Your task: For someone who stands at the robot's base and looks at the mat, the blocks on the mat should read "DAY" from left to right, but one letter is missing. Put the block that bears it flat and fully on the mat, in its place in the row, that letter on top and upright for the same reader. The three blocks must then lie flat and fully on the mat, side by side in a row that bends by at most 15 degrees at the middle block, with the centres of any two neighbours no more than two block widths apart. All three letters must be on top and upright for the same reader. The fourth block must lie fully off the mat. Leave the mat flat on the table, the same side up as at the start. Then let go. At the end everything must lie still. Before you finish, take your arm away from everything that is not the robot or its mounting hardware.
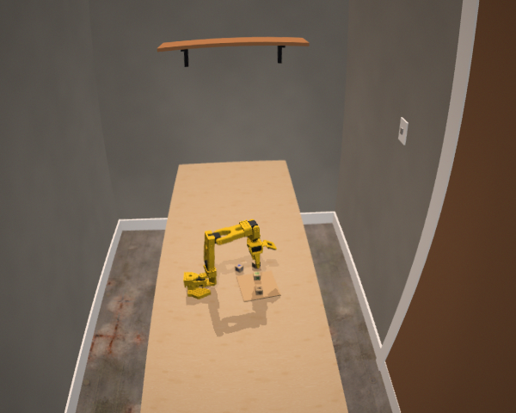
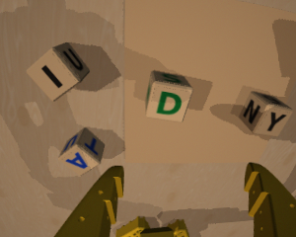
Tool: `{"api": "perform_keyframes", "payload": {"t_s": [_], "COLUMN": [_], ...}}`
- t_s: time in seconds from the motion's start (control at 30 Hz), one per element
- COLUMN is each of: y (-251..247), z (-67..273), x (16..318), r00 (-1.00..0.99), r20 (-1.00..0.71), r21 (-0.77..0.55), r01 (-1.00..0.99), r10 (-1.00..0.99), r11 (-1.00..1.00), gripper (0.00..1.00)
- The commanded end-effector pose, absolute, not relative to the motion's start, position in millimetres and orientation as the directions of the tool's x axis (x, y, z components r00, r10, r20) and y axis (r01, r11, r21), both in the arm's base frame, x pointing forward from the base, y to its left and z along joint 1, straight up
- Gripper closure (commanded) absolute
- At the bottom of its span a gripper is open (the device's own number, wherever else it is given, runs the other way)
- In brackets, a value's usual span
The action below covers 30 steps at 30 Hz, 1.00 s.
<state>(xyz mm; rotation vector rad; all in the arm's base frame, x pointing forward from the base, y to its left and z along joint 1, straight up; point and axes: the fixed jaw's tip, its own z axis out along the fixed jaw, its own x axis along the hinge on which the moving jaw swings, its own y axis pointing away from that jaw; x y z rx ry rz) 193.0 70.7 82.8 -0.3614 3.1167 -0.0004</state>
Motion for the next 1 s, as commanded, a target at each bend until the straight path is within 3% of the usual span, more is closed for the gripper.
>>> {"api": "perform_keyframes", "payload": {"t_s": [0.0, 0.3, 0.63, 0.97], "y": [71, 67, -8, -10], "z": [93, 93, 93, 93], "x": [197, 199, 210, 210], "r00": [-0.972, -0.977, -0.985, -0.984], "r20": [-0.068, -0.068, -0.068, -0.068], "r21": [0.006, 0.006, 0.006, 0.006], "r01": [-0.226, -0.203, 0.156, 0.164], "r10": [-0.225, -0.203, 0.156, 0.164], "r11": [0.974, 0.979, 0.988, 0.986], "gripper": [0.68, 0.68, 0.68, 0.68]}}
